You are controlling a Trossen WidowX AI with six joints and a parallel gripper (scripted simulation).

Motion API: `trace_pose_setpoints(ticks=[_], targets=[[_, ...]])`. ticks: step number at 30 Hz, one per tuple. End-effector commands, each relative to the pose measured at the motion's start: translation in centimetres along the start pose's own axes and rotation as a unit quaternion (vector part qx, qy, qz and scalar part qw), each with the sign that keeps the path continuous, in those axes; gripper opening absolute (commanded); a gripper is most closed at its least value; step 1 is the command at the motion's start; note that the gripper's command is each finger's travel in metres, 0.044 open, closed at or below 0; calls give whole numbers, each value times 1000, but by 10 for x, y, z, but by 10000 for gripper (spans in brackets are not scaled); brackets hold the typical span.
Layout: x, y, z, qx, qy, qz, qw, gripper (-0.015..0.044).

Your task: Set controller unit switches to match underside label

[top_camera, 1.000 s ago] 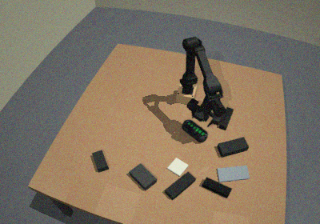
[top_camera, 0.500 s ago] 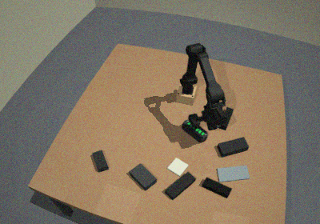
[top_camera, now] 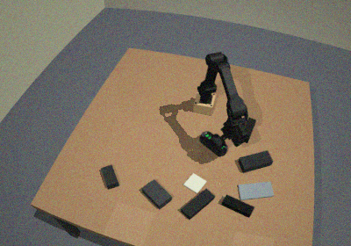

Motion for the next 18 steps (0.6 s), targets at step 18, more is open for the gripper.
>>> trace_pose_setpoints(ticks=[18], targets=[[-8, -2, 34, -3, 0, -4, 1000, 440]])
Point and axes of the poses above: the point midway between the two fingers, 35 mm back from their tips, its own z axis out along the fingers, its own y axis across the jaws, x = y × z, the point moved 6 cm from there along -z, back along the fingers, and after that the axes turned 13 degrees about -z, right-handed, at the moved point
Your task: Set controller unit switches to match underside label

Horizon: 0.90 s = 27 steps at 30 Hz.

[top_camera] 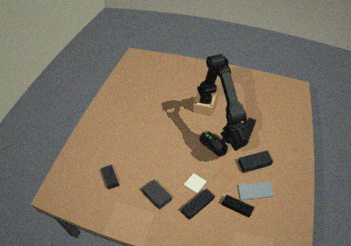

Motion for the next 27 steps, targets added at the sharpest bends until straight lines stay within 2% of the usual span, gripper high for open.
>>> trace_pose_setpoints(ticks=[1, 17, 21, 27], targets=[[-1, 1, 9, -4, 2, -3, 1000, 440], [-4, 1, 32, -4, 2, -3, 1000, 440], [-4, 1, 32, -4, 2, -3, 1000, 335], [-4, 1, 32, -4, 2, -3, 1000, 326]])
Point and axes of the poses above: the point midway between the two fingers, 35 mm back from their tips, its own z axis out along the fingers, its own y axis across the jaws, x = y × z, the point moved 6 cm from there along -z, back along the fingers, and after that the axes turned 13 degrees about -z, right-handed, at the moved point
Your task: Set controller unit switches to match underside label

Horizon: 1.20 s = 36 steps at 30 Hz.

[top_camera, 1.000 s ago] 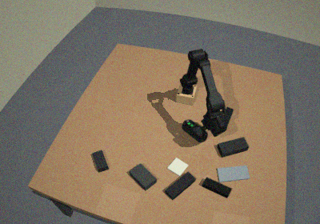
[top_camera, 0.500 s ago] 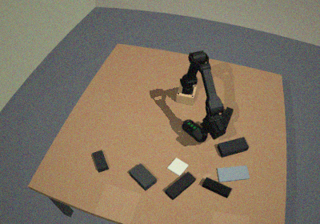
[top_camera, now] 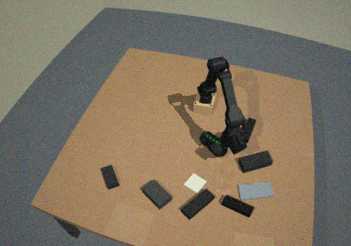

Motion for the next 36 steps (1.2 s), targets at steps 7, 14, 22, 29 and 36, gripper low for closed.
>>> trace_pose_setpoints(ticks=[7, 14, 22, 29, 36], targets=[[0, 0, 1, 0, 0, -2, 1000, 326], [1, 0, -2, 0, 0, -2, 1000, 336], [3, 1, -5, 0, 0, -2, 1000, 336], [6, 1, -8, 1, -2, -2, 1000, 336], [9, 2, -12, 2, -5, -2, 1000, 336]])
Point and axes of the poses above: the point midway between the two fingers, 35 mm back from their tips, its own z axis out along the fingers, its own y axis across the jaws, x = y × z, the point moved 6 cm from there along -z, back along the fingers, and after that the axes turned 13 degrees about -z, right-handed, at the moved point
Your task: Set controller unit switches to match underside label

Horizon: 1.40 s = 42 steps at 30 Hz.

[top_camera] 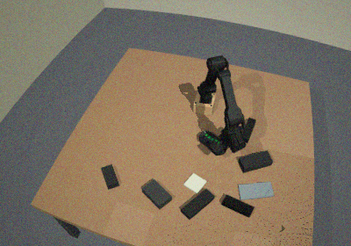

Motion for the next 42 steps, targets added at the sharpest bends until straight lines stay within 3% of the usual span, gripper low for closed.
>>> trace_pose_setpoints(ticks=[1, 42], targets=[[3, 1, -6, 4, -6, -2, 1000, 336], [31, 7, -30, 13, -46, -2, 999, 335]])
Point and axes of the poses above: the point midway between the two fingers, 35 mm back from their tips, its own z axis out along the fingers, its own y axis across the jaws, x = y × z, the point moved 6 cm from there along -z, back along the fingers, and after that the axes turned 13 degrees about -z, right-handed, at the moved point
